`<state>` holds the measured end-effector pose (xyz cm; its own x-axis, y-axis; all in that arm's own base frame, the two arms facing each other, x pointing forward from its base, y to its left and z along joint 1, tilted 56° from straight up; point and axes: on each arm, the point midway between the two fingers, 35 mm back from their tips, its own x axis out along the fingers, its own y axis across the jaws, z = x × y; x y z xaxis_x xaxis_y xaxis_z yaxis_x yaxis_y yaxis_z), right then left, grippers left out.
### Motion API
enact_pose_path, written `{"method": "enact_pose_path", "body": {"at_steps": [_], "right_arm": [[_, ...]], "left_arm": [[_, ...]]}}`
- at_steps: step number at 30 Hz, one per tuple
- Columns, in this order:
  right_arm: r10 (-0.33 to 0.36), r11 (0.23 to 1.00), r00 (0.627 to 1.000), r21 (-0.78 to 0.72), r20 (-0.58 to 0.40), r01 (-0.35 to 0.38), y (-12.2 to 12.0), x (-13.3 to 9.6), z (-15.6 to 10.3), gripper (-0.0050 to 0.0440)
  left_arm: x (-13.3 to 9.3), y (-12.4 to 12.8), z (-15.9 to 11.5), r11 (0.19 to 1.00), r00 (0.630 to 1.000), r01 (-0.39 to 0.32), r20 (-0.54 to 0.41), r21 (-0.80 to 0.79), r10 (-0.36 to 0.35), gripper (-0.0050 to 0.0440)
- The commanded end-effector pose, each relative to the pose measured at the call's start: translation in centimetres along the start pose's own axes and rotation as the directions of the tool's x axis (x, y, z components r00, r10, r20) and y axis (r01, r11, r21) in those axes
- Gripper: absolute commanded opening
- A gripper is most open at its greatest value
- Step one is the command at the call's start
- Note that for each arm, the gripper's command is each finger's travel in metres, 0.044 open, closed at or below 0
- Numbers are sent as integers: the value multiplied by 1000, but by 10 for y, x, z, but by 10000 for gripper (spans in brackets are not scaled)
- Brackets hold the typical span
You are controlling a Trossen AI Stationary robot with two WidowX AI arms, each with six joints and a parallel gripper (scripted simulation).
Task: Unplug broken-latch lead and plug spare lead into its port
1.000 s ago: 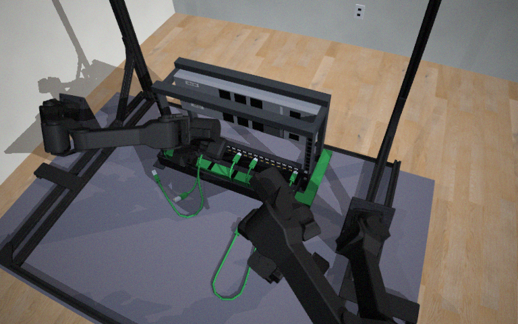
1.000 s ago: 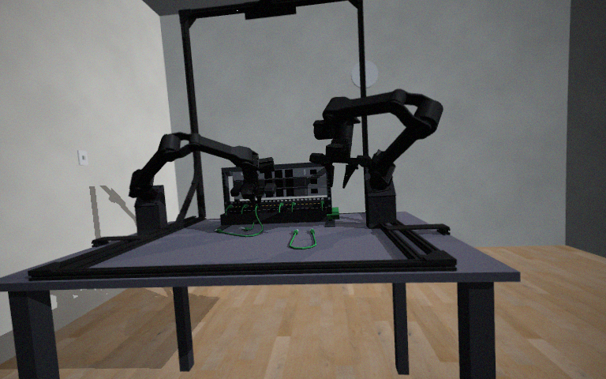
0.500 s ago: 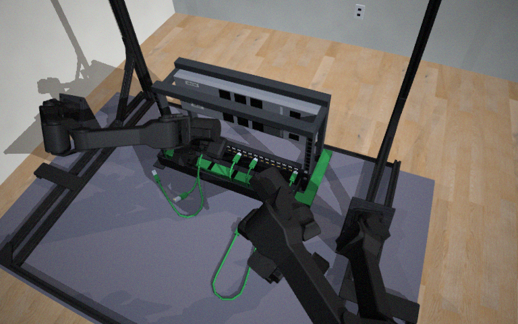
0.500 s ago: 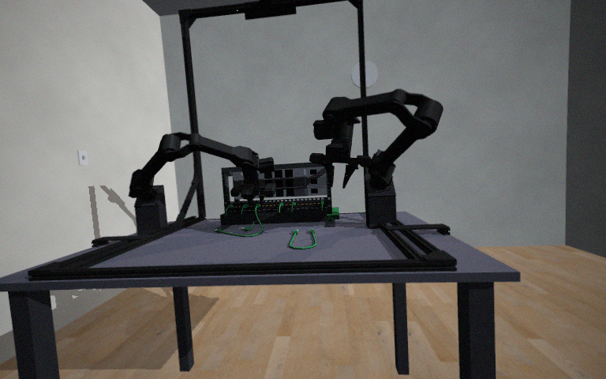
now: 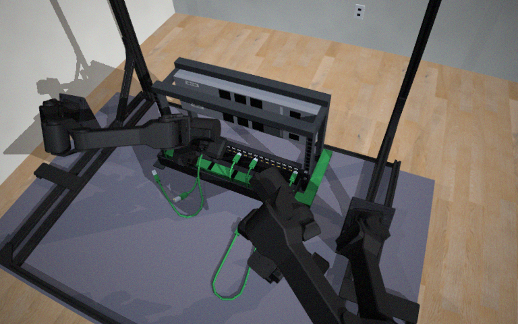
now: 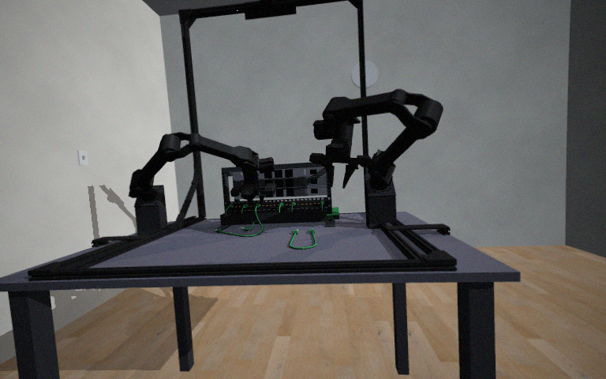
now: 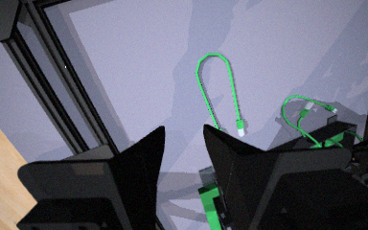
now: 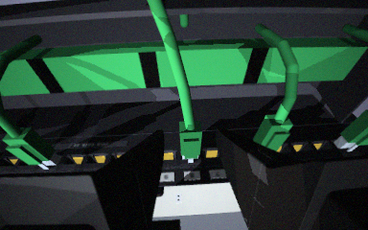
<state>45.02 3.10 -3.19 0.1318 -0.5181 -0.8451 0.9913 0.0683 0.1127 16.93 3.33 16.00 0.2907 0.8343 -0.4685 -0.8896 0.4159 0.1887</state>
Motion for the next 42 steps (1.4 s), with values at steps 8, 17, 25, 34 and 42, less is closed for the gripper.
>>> {"method": "enact_pose_path", "body": {"at_steps": [8, 17, 25, 34, 42], "right_arm": [[0, 1000, 1000, 0, 0, 0, 0, 0, 0, 176], [0, 1000, 1000, 0, 0, 0, 0, -60, 1, 176], [0, 1000, 1000, 0, 0, 0, 0, -60, 1, 176], [0, 1000, 1000, -4, 1, 0, 0, -70, 1, 176], [0, 1000, 1000, -4, 1, 0, 0, -70, 1, 176]], "left_arm": [[0, 0, 0, 1000, 1000, 0, 0, 0, 0, 176], [0, 0, 0, 1000, 1000, 0, 0, 0, 0, 176], [0, 0, 0, 1000, 1000, 0, 0, 0, 0, 176], [0, 0, 0, 1000, 1000, 0, 0, 0, 0, 176], [0, 0, 0, 1000, 1000, 0, 0, 0, 0, 176]]}}
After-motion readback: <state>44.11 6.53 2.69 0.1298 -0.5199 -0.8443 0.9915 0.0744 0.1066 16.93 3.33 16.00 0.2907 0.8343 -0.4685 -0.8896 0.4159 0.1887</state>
